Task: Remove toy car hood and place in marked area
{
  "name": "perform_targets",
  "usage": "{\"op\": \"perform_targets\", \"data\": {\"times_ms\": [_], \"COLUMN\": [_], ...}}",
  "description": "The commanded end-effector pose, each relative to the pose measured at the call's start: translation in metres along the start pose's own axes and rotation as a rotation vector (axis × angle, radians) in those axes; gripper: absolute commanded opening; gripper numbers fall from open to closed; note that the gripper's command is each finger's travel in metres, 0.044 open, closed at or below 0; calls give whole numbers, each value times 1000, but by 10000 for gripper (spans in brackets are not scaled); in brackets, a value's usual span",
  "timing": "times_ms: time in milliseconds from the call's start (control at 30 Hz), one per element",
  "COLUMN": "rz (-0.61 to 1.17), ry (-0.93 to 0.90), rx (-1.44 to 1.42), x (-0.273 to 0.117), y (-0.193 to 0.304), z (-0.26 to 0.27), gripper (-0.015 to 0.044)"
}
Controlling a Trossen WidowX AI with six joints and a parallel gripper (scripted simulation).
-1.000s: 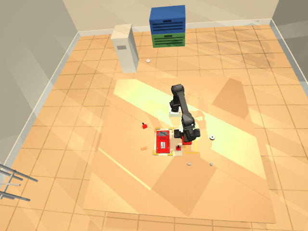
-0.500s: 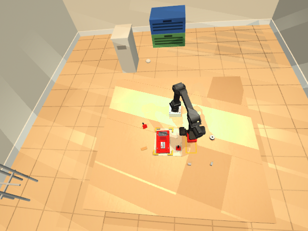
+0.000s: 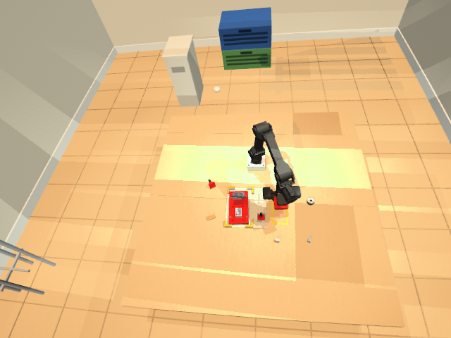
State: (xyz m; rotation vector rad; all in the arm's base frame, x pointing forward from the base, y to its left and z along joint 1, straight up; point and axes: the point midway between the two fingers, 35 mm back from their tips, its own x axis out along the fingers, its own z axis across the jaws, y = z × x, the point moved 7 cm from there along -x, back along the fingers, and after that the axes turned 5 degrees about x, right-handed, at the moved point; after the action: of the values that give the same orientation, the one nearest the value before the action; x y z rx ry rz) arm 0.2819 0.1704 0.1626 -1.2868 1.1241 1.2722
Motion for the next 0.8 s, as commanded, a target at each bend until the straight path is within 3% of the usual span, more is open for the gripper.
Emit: {"op": "perform_targets", "data": {"times_ms": [0,767], "rz": [0,0], "ry": [3,3], "rx": [3,3], "x": [3,21], "y": [0,-1], "z": [0,0], "gripper": [0,0]}}
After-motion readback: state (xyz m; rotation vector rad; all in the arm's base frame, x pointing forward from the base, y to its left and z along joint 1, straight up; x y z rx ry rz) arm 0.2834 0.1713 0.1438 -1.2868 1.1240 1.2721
